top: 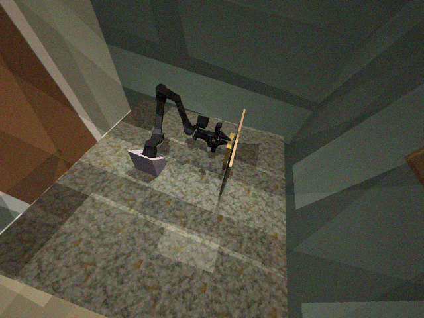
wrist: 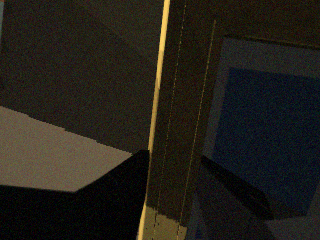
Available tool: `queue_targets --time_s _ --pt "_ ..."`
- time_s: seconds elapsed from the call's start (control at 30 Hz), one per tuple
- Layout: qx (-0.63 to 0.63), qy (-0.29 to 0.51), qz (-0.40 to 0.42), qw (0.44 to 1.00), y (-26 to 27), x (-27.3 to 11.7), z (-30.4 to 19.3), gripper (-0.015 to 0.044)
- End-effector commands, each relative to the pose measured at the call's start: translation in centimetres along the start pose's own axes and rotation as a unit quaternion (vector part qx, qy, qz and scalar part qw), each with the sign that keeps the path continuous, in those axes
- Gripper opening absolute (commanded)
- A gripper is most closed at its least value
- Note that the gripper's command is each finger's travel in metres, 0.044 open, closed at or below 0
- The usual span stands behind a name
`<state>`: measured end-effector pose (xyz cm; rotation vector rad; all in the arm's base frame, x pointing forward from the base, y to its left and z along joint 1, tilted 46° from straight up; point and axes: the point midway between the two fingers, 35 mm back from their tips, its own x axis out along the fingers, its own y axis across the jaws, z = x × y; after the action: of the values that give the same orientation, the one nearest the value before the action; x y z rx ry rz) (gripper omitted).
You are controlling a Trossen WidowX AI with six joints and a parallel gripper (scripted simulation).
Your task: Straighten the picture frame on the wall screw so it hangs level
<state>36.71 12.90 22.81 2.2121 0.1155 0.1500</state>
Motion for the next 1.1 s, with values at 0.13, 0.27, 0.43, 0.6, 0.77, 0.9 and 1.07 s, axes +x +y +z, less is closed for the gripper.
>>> queue_targets --time_s 0.13,0.27,0.43,0.6,0.77,0.9,1.07 --pt "0.002 0.001 0.001 1.0 0.4 0.01 0.0 0.0" --pt "0.002 0.001 0.001 1.0 0.53 0.01 0.0 0.0" --pt "0.002 0.001 0.001 1.0 0.69 0.01 0.0 0.0" --pt "0.002 0.001 0.001 1.0 0.86 0.01 0.0 0.0" --pt "0.002 0.001 0.001 1.0 1.0 0.01 0.0 0.0" --pt "0.002 0.001 0.001 1.0 1.09 0.01 0.0 0.0" --pt "0.002 0.001 0.001 1.0 1.11 0.01 0.0 0.0"
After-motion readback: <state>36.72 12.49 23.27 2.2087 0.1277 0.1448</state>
